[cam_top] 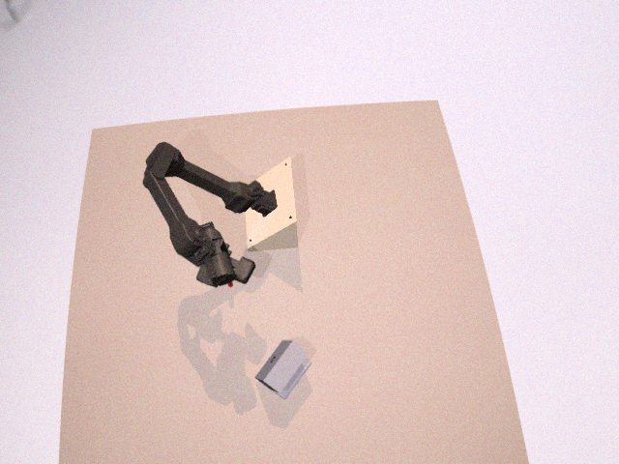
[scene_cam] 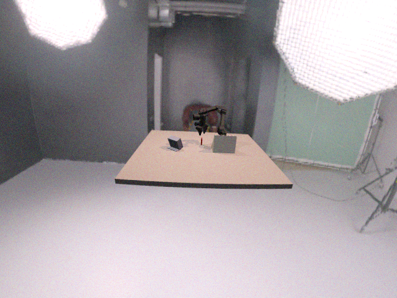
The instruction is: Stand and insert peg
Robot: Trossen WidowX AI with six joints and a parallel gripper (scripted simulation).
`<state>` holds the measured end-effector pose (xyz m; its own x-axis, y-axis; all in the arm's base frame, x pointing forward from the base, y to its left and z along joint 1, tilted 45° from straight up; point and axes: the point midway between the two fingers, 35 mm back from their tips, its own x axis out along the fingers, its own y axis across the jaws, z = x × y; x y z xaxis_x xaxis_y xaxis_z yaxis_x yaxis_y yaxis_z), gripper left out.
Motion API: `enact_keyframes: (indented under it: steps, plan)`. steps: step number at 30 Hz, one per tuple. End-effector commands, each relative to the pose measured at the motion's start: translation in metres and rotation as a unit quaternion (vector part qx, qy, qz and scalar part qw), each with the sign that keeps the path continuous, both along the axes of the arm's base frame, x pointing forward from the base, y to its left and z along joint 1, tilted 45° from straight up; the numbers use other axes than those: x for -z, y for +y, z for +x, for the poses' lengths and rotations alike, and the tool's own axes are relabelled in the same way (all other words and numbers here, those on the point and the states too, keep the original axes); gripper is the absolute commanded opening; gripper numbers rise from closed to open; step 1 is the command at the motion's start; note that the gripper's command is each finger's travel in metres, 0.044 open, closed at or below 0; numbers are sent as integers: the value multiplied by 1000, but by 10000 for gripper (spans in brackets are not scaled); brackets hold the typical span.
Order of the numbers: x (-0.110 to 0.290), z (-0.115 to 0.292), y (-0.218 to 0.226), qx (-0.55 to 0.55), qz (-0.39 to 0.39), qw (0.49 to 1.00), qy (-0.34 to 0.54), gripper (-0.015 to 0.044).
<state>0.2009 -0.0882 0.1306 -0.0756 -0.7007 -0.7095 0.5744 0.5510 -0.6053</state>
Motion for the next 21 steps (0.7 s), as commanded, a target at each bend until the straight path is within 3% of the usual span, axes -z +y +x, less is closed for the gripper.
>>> enact_keyframes:
  steps: [1,21]
  plan:
    - [1,-1,-1,31,-5,999,-30,440]
    - [3,-1,-3,209,-24,956,-206,440]
